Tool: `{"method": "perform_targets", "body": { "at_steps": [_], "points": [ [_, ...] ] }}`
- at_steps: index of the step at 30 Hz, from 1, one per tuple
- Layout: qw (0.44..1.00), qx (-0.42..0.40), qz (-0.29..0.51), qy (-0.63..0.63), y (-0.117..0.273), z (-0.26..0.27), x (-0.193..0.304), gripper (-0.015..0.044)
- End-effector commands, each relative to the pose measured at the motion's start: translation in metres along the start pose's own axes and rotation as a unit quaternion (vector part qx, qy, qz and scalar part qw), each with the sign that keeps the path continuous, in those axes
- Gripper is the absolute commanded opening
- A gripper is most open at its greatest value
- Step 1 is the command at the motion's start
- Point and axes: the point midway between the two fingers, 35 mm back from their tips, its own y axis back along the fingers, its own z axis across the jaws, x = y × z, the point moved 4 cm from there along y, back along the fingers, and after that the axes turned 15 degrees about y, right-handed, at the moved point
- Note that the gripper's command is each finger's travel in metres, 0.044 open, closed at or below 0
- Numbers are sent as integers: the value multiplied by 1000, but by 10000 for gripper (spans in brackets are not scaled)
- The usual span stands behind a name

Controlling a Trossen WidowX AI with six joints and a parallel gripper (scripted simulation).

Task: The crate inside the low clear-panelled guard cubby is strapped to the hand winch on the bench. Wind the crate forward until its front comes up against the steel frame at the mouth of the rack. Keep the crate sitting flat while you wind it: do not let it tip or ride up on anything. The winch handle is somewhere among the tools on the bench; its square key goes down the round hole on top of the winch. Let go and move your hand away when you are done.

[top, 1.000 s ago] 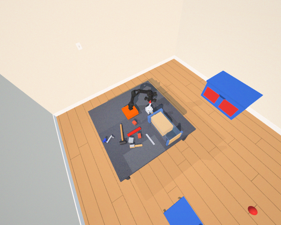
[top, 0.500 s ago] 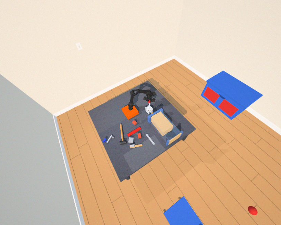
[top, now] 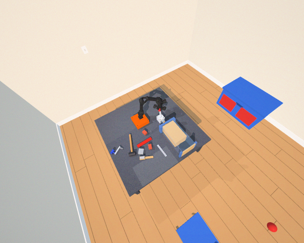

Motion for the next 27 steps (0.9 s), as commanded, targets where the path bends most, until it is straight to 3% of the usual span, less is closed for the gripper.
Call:
{"method": "perform_targets", "body": {
  "at_steps": [1, 27],
  "points": [
    [1000, -16, 3, 0, -1, 13, 2, 0],
    [1000, -17, 3, 0, 0, 41, 16, 0]
  ]
}}
